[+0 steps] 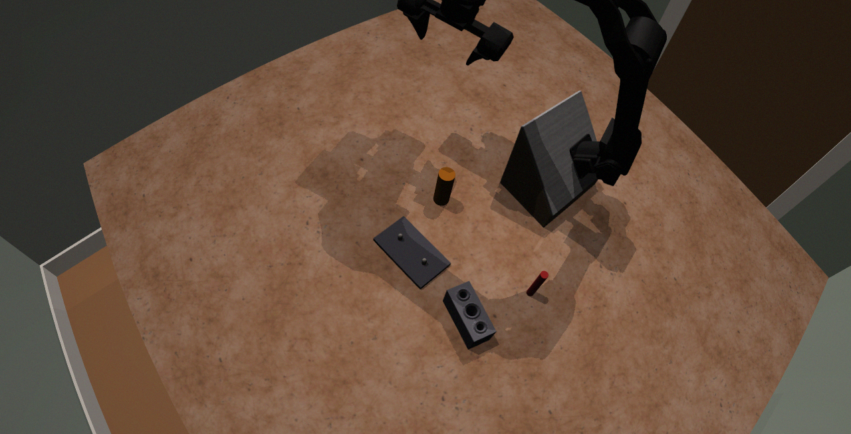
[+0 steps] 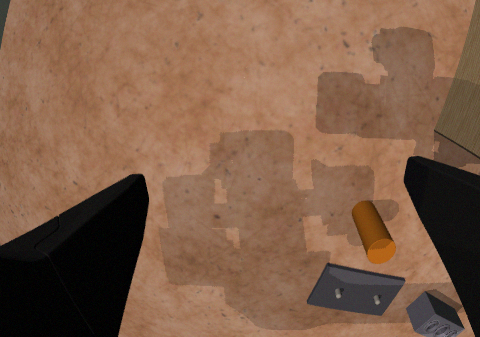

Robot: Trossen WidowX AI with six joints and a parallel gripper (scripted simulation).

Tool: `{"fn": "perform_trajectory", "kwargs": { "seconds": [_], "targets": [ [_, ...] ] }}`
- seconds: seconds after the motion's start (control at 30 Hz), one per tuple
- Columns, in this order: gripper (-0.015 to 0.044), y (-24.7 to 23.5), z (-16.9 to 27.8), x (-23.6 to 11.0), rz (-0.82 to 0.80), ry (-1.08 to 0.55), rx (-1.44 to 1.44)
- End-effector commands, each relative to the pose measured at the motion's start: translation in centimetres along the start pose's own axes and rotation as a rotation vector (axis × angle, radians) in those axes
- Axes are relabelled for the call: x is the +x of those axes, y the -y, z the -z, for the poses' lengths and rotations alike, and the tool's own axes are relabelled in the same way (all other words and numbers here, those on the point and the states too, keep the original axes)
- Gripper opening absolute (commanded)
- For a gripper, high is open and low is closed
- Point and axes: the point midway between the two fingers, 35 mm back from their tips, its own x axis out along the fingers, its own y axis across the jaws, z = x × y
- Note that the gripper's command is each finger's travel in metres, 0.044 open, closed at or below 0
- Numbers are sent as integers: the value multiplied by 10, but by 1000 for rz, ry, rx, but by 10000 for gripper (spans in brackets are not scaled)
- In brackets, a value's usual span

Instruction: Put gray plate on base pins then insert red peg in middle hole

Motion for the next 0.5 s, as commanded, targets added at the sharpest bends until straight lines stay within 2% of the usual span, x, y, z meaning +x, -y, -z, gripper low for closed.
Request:
{"fn": "perform_trajectory", "kwargs": {
  "seconds": [0.0,0.47],
  "targets": [
    [440,22,66,-11,-15,-13,-608],
    [440,65,164,-18,-58,-39,-1683]
  ]
}}
